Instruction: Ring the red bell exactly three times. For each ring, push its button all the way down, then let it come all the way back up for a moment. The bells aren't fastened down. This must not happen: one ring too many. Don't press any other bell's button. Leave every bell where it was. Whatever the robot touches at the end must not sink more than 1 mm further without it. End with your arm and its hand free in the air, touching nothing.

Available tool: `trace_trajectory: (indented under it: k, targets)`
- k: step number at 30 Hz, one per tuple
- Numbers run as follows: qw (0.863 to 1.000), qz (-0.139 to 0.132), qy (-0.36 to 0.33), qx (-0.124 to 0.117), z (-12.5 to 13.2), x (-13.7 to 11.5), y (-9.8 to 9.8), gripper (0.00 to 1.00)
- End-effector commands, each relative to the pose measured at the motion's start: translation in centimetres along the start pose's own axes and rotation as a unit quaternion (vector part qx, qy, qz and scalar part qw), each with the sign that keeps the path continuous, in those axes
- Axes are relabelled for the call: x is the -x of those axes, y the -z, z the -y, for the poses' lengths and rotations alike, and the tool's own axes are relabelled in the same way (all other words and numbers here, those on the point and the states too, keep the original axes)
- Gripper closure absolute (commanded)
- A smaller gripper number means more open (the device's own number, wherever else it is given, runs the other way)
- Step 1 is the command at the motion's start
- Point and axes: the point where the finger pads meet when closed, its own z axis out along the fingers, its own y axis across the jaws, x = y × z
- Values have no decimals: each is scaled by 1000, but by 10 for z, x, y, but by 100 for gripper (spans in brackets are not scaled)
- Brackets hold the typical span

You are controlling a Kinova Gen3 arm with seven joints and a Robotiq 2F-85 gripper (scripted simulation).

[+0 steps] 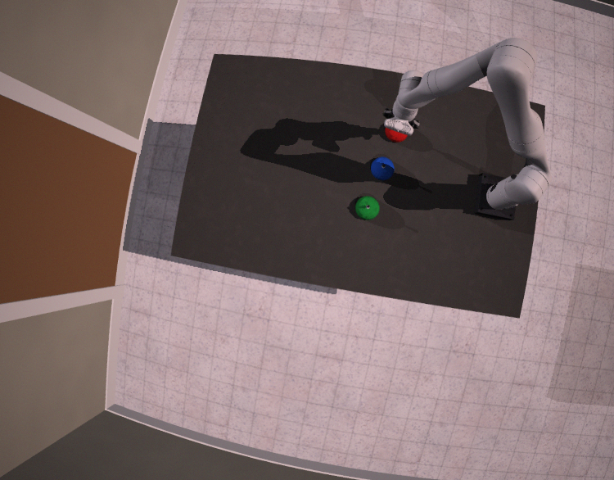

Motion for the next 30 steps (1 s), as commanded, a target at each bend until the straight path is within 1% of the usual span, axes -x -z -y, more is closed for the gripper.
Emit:
trace_trajectory:
  k: [1, 30]
  targets:
    - [1000, 0, 0, 1, -1, 0, 1, 100]
    - [1000, 0, 0, 1, -1, 0, 1, 100]
